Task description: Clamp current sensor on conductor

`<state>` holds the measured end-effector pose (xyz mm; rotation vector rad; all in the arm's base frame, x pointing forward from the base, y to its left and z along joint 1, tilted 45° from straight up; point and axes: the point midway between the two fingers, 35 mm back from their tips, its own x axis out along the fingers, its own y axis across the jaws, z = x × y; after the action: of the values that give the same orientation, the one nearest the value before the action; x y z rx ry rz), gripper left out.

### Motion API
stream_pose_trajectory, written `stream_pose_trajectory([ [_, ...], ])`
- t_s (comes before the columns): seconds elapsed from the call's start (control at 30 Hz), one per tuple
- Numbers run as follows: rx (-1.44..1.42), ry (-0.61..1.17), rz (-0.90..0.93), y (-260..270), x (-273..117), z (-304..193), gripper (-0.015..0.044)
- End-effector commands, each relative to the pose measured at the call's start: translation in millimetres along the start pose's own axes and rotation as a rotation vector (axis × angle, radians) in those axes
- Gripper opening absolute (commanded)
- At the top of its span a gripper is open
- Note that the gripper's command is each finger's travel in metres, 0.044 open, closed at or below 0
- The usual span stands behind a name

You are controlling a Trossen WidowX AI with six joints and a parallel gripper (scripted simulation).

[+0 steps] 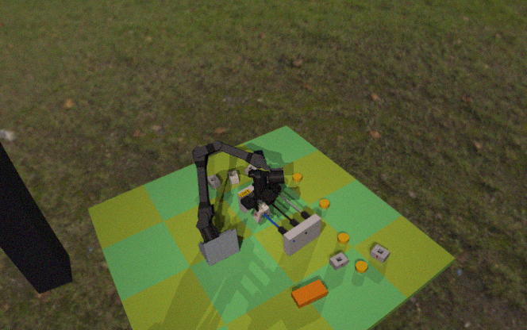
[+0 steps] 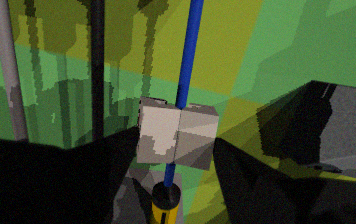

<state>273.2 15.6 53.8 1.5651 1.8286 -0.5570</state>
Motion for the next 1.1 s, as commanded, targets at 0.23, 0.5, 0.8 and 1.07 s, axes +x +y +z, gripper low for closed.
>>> stream_pose_trajectory([
  [0.23, -0.002, 0.000, 0.000, 0.2, -0.4, -0.1, 0.0440],
  [0.5, 0.002, 0.002, 0.001, 0.3, 19.7, -1.1, 0.0440],
  [0.8, 0.005, 0.007, 0.002, -0.9, 42.1, -2.9, 0.0440],
  [1.07, 0.005, 0.008, 0.002, -0.6, 54.4, -2.9, 0.0440],
])
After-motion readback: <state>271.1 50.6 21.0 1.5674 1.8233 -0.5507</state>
